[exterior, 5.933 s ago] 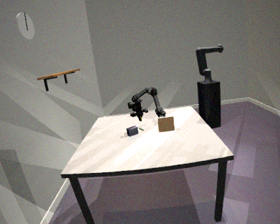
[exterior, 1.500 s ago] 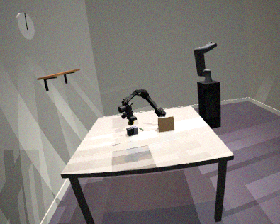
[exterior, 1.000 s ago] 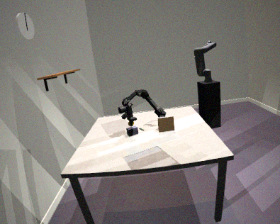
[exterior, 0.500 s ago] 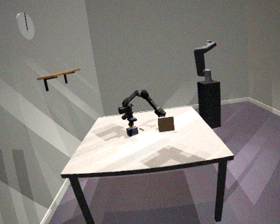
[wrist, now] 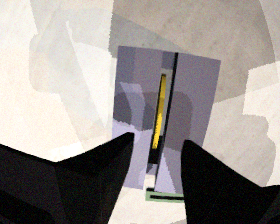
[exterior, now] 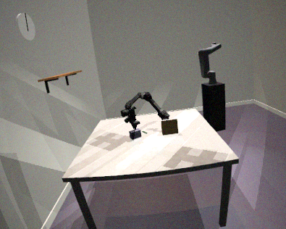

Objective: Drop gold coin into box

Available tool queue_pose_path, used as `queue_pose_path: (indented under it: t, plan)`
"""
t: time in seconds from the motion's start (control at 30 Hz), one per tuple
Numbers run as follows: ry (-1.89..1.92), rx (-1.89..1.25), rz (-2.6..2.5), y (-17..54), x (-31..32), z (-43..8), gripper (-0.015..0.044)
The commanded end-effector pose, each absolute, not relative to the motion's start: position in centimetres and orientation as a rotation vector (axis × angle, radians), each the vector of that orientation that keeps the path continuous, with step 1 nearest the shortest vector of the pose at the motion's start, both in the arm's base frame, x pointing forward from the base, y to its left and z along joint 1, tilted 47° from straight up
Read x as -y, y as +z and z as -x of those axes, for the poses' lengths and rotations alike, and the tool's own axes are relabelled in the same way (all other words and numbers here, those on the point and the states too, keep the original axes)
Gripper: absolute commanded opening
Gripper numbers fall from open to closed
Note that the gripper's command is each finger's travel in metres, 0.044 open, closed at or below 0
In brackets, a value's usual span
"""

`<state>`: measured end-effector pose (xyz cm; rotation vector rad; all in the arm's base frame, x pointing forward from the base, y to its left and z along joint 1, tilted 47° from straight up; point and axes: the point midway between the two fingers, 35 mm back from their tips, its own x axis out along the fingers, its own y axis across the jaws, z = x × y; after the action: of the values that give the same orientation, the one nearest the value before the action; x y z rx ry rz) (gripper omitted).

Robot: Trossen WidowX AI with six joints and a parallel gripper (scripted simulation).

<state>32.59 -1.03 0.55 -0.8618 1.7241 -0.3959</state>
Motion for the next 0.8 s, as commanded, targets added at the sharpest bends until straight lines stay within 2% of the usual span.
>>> queue_pose_path:
  t: [0.0, 0.2, 0.57, 0.77]
  plan:
    - [-0.396, -1.723, 0.862, 0.6, 1.0, -32.6, 0.0161]
    - [-0.396, -1.723, 0.862, 0.6, 1.0, -32.6, 0.0161]
    - [-0.396, -1.728, 0.869, 4.2, -2.7, -33.0, 0.044]
    - [-0.397, -1.729, 0.871, 5.0, -3.3, -33.0, 0.044]
